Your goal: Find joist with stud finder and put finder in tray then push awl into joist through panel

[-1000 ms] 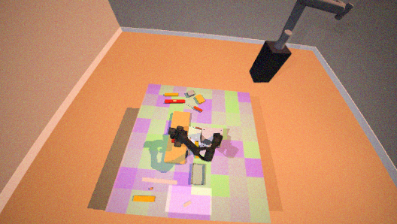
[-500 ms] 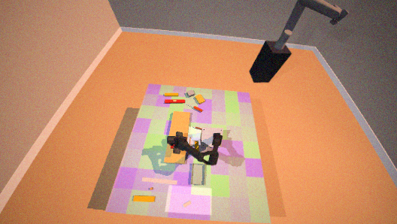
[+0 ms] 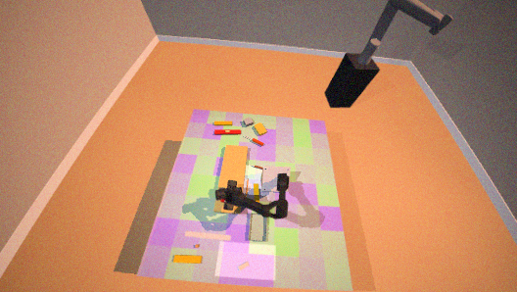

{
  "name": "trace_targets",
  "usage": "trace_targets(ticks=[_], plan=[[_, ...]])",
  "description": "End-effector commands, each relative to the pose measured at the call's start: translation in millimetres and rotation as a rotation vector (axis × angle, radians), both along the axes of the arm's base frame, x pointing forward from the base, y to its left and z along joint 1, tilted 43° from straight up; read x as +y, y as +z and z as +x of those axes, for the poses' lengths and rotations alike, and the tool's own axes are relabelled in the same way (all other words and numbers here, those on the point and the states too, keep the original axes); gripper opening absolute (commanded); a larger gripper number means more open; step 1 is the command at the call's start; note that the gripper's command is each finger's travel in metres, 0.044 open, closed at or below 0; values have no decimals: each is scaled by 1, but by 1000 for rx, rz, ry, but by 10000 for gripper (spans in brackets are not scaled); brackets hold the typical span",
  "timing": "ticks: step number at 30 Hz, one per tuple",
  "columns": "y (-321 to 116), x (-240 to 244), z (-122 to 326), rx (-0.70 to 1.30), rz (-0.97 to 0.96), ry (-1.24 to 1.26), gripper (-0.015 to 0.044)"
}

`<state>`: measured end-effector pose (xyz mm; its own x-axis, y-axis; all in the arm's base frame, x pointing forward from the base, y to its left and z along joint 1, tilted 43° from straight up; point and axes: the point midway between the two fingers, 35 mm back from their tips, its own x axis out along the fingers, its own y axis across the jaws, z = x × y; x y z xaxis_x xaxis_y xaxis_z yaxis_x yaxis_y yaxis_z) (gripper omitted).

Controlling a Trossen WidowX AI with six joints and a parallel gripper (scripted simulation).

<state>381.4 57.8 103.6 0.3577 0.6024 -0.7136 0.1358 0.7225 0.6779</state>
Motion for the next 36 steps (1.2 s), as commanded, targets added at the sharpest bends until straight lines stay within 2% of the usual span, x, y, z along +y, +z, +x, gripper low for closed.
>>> trace_targets(ticks=[1, 6, 19, 36], plan=[[14, 16, 2, -9, 10, 13, 0], [26, 28, 4, -9, 10, 14, 0], [24, 26, 4, -9, 8, 11, 0], [-20, -20, -4, -8, 7, 13, 0]])
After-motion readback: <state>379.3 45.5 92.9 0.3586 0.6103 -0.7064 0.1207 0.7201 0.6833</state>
